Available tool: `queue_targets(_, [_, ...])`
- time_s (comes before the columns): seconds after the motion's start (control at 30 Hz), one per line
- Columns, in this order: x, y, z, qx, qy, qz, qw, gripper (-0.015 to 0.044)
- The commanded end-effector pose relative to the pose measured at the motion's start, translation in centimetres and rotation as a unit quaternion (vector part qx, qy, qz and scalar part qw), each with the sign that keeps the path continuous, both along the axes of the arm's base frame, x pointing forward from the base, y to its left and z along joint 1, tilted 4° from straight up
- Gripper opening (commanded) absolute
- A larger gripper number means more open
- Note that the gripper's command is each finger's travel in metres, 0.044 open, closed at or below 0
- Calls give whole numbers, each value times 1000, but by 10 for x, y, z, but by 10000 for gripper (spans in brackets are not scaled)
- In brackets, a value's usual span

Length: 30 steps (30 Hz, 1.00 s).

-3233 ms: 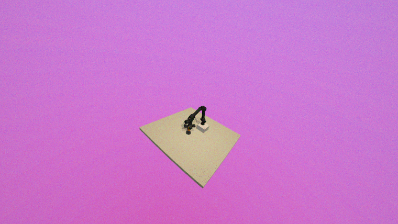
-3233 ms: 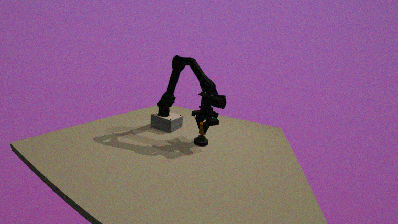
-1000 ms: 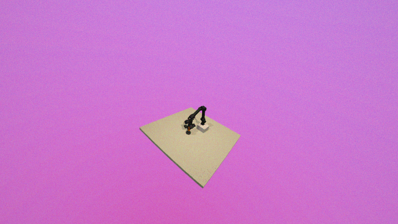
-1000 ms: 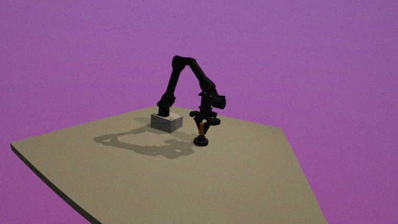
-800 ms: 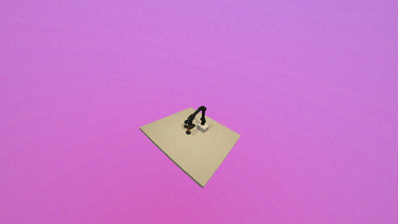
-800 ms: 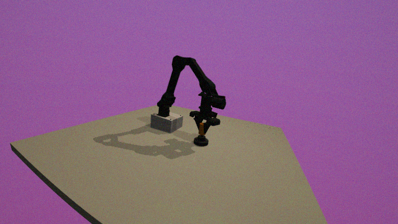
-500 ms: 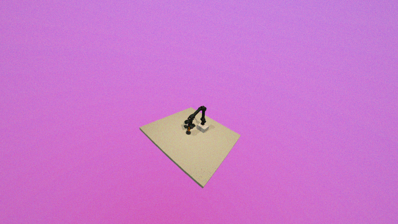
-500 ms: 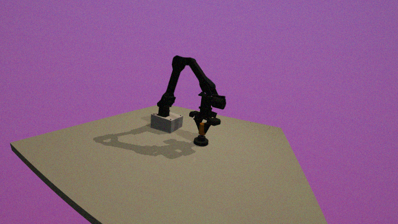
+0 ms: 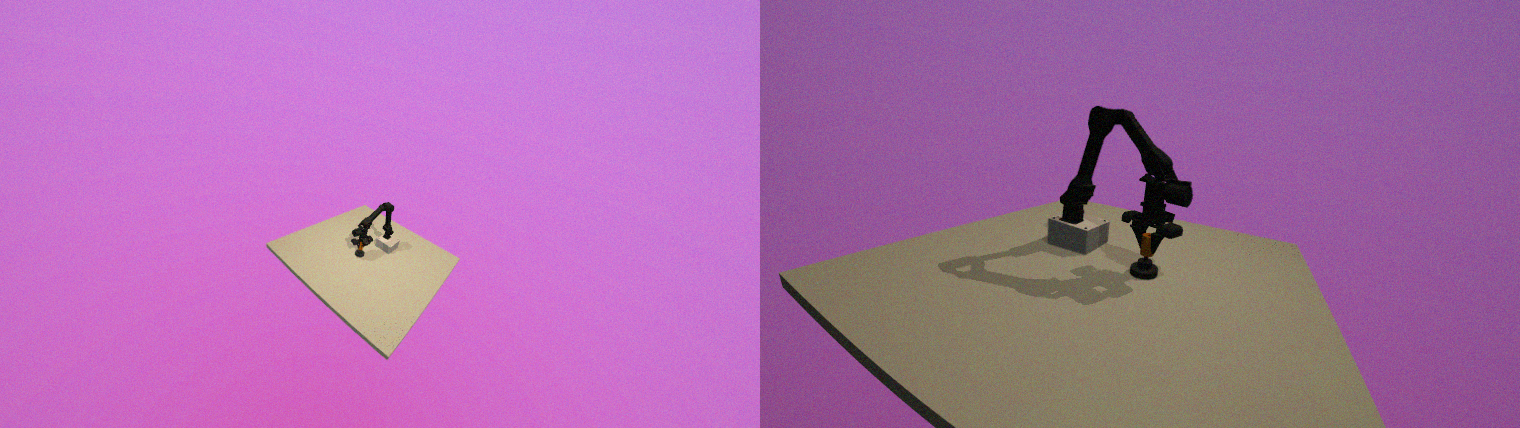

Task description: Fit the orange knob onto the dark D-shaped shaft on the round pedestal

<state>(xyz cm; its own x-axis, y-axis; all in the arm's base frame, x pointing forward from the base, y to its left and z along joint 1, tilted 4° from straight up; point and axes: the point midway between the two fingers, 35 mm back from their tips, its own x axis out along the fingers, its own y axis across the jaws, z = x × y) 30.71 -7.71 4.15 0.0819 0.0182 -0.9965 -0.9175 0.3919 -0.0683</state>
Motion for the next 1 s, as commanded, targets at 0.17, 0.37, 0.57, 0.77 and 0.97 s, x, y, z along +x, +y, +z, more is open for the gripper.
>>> queue_targets(0.17, [1,0,-2,0,-2,3,1000,0])
queue_targets(0.37, [-2,1,-4,0,-1,3,1000,0])
queue_targets(0.57, [-2,1,1,0,-1,3,1000,0])
queue_targets(0.77, [0,0,1,-3,-2,29,1000,0])
queue_targets(0.97, [1,0,-1,-3,-2,29,1000,0])
